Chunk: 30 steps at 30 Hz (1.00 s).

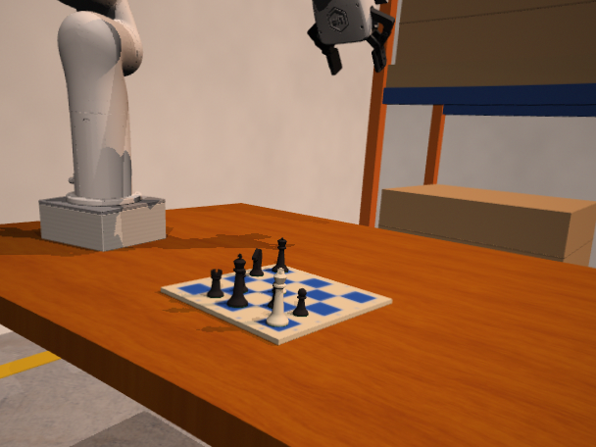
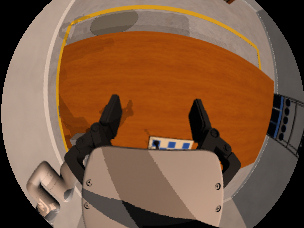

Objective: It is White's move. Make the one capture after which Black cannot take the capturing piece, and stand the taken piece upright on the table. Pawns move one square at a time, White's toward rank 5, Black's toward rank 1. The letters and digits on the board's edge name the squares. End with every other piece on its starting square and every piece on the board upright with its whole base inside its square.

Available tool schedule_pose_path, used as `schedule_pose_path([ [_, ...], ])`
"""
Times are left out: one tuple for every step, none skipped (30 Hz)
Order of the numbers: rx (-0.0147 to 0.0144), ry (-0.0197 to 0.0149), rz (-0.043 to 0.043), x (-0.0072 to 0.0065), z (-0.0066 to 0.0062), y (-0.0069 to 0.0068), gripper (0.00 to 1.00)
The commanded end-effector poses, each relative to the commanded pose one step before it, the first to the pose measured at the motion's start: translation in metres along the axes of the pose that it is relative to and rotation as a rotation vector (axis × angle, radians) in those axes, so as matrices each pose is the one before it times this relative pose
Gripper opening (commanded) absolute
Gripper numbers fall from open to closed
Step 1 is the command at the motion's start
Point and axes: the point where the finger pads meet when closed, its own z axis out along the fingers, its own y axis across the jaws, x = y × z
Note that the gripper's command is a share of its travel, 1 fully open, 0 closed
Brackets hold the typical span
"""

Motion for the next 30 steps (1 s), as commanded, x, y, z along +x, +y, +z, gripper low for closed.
schedule_pose_path([
  [-0.00318,0.00224,-0.00155,0.00133,-0.00132,0.00085,1.0],
  [0.0,0.0,0.0,0.0,0.0,0.0,1.0],
  [0.0,0.0,0.0,0.0,0.0,0.0,1.0],
  [0.0,0.0,0.0,0.0,0.0,0.0,1.0],
  [0.0,0.0,0.0,0.0,0.0,0.0,1.0],
  [0.0,0.0,0.0,0.0,0.0,0.0,1.0],
  [0.0,0.0,0.0,0.0,0.0,0.0,1.0],
  [0.0,0.0,0.0,0.0,0.0,0.0,1.0],
  [0.0,0.0,0.0,0.0,0.0,0.0,1.0],
  [0.0,0.0,0.0,0.0,0.0,0.0,1.0],
  [0.0,0.0,0.0,0.0,0.0,0.0,1.0],
  [0.0,0.0,0.0,0.0,0.0,0.0,1.0],
  [0.0,0.0,0.0,0.0,0.0,0.0,1.0],
  [0.0,0.0,0.0,0.0,0.0,0.0,1.0],
  [0.0,0.0,0.0,0.0,0.0,0.0,1.0],
  [0.0,0.0,0.0,0.0,0.0,0.0,1.0],
  [0.0,0.0,0.0,0.0,0.0,0.0,1.0],
  [0.00008,-0.00008,-0.00021,0.0,0.00002,0.0,1.0],
  [0.00051,-0.00057,-0.0014,0.00001,0.00011,0.00003,1.0],
  [0.00134,-0.00149,-0.00367,0.00002,0.0003,0.00008,1.0],
  [0.00251,-0.00278,-0.00688,0.00003,0.00056,0.00016,1.0],
  [0.00401,-0.0044,-0.0109,0.00004,0.00089,0.00025,1.0],
  [0.0058,-0.00628,-0.0156,0.00004,0.00127,0.00037,1.0],
  [0.00787,-0.00835,-0.02086,0.00002,0.00171,0.00052,1.0],
  [0.01021,-0.01055,-0.02657,-0.00003,0.00218,0.00069,1.0],
  [0.0128,-0.01283,-0.03259,-0.00014,0.00269,0.00088,1.0],
  [0.01565,-0.01509,-0.03881,-0.0003,0.00323,0.0011,1.0],
  [0.01876,-0.01728,-0.04513,-0.00054,0.00378,0.00134,1.0],
  [0.02213,-0.01931,-0.05143,-0.00087,0.00434,0.00159,1.0],
  [0.02574,-0.02112,-0.05762,-0.00131,0.00491,0.00184,1.0],
])
